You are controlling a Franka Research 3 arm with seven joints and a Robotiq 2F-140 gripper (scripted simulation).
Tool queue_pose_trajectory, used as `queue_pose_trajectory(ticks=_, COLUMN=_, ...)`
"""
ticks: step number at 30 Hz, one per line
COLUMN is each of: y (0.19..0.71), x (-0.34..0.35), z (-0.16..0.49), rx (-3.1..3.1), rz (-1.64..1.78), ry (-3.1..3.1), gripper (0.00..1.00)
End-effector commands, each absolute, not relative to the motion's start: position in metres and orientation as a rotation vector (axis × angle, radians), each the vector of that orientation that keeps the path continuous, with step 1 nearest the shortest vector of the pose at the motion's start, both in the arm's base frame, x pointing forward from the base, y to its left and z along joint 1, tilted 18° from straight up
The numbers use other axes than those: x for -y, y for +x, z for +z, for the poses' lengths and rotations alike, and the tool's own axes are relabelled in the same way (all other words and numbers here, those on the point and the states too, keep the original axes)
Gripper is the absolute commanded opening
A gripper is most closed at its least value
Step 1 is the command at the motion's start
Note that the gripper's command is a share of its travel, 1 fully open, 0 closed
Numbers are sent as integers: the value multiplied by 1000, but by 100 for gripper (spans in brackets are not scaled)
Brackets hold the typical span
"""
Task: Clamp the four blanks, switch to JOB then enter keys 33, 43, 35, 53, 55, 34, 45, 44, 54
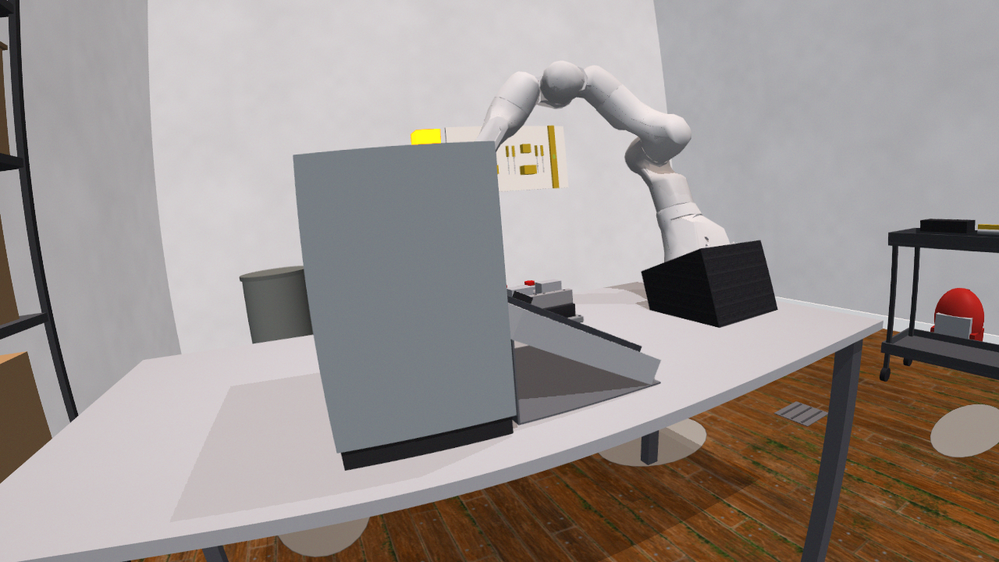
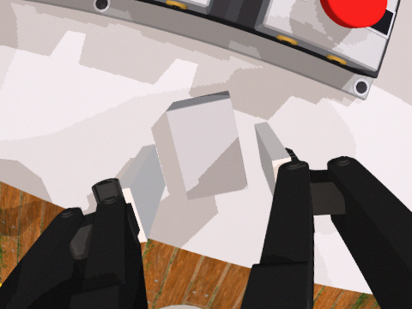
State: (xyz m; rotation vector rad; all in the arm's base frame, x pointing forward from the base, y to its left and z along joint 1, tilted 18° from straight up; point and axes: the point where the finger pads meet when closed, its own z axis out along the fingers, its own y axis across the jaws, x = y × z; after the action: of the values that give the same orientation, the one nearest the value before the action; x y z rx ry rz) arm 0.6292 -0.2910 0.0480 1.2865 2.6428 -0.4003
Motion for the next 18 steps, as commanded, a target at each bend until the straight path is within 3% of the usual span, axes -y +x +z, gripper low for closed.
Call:
queue_pose_trajectory(ticks=1, y=629, x=292, z=46, rx=-2644, rz=-399, ry=1283, gripper=40)
queue_pose_trajectory(ticks=18, y=630, x=294, z=40, rx=-2644, rz=-399, ry=1283, gripper=40)
